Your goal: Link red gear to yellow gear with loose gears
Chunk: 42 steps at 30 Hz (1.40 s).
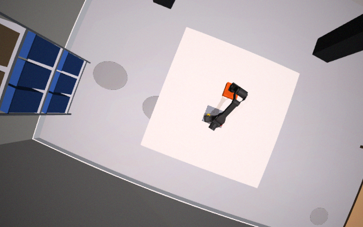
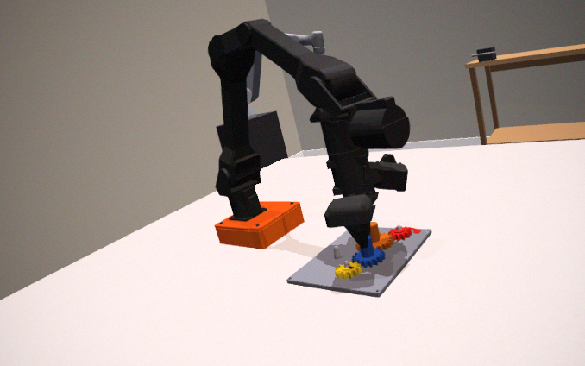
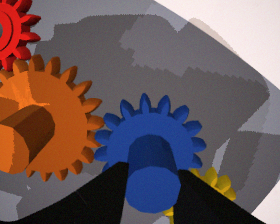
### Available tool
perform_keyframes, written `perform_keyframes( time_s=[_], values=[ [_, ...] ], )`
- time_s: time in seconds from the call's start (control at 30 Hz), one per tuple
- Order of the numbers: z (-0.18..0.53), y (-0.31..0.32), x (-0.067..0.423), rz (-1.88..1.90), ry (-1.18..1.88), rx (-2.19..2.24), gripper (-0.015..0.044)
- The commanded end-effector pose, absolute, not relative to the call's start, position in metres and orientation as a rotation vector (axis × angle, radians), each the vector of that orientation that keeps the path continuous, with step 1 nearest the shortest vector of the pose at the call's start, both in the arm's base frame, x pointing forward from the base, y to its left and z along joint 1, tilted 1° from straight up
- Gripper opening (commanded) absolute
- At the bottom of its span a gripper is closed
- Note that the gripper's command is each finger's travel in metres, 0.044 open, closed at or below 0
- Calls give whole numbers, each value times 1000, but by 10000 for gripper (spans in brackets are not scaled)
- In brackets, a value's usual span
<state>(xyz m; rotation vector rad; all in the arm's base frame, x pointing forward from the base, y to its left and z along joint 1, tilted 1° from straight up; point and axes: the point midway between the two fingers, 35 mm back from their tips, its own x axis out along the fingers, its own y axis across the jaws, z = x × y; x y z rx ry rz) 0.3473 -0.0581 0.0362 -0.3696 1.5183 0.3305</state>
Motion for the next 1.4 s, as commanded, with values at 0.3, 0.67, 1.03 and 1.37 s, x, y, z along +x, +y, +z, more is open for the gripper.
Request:
perform_keyframes(
  time_s=[0.3,0.67,1.03,1.37],
  values=[
    [41,-58,347,213,1532,-251,140],
    [79,-57,348,209,1527,-247,166],
    [127,-55,342,209,1528,-247,440],
    [127,-55,342,209,1528,-247,440]
  ],
)
